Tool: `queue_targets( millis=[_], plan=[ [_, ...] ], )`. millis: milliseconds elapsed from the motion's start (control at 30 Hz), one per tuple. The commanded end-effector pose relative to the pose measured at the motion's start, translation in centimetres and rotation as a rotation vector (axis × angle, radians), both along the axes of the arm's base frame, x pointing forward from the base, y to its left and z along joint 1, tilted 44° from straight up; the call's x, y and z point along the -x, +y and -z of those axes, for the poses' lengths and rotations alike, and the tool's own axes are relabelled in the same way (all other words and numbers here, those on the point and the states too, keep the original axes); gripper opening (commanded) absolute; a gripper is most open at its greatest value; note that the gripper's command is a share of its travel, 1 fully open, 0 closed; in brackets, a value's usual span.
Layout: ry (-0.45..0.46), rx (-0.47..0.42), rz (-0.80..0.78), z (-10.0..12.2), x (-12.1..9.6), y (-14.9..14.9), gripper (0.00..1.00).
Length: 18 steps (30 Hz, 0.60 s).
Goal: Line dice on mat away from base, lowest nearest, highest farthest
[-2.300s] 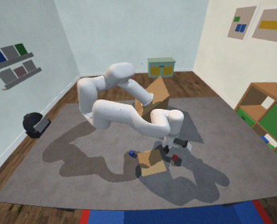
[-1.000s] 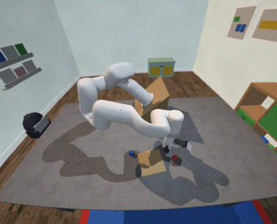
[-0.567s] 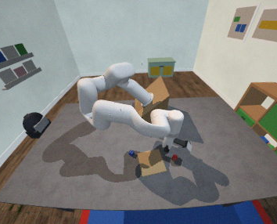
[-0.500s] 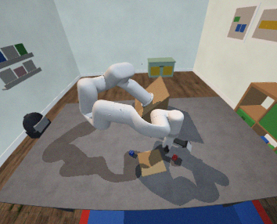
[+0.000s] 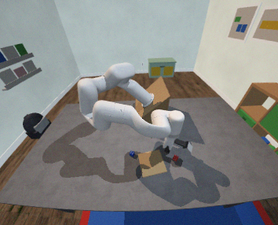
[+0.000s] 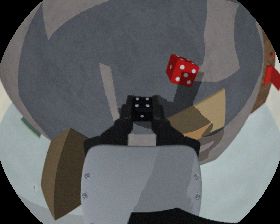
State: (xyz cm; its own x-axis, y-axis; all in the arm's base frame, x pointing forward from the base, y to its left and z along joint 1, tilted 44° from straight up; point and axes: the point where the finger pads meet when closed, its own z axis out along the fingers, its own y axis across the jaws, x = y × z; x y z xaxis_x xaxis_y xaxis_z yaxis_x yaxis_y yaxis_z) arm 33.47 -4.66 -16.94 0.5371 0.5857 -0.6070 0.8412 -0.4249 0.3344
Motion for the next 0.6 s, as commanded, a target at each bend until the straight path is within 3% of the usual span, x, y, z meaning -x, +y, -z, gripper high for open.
queue_targets(
  millis=[0, 367, 567],
  plan=[
    [-0.002, -0.003, -0.003, -0.1, -0.1, 0.2, 0.21],
    [-0.002, -0.003, -0.003, -2.6, -0.3, 2.6, 0.21],
    [-0.002, -0.003, -0.003, -5.8, -0.6, 5.6, 0.21]
  ],
)
